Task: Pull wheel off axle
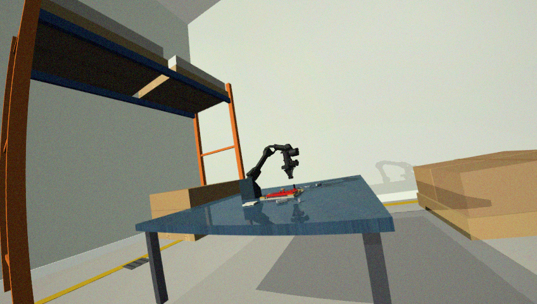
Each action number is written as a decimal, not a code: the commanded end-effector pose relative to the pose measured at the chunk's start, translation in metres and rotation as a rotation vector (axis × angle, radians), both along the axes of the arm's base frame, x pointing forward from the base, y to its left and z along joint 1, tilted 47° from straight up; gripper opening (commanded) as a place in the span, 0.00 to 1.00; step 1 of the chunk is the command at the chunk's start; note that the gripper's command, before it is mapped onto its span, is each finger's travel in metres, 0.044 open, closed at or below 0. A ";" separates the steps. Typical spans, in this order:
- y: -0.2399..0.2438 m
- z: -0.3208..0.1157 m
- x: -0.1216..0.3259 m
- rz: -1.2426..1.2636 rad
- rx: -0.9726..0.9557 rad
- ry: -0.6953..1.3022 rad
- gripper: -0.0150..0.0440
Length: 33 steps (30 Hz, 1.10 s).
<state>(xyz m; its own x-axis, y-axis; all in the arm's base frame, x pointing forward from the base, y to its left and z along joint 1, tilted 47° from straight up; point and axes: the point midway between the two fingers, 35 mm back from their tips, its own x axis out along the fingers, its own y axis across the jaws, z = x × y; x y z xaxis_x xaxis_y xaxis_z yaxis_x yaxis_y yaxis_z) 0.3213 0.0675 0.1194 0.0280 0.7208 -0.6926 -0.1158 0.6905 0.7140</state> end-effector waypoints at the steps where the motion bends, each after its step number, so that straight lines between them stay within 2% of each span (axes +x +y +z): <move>1: 0.006 0.005 -0.010 -0.003 0.006 0.012 0.25; 15: 0.023 0.020 -0.034 -0.001 0.008 0.010 0.25; 33: 0.066 -0.022 -0.030 0.000 0.004 0.009 0.25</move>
<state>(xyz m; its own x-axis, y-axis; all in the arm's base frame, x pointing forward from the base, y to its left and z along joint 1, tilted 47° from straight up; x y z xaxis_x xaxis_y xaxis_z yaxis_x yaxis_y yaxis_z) 0.2934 0.1238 0.1096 0.0308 0.7257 -0.6873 -0.1204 0.6853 0.7182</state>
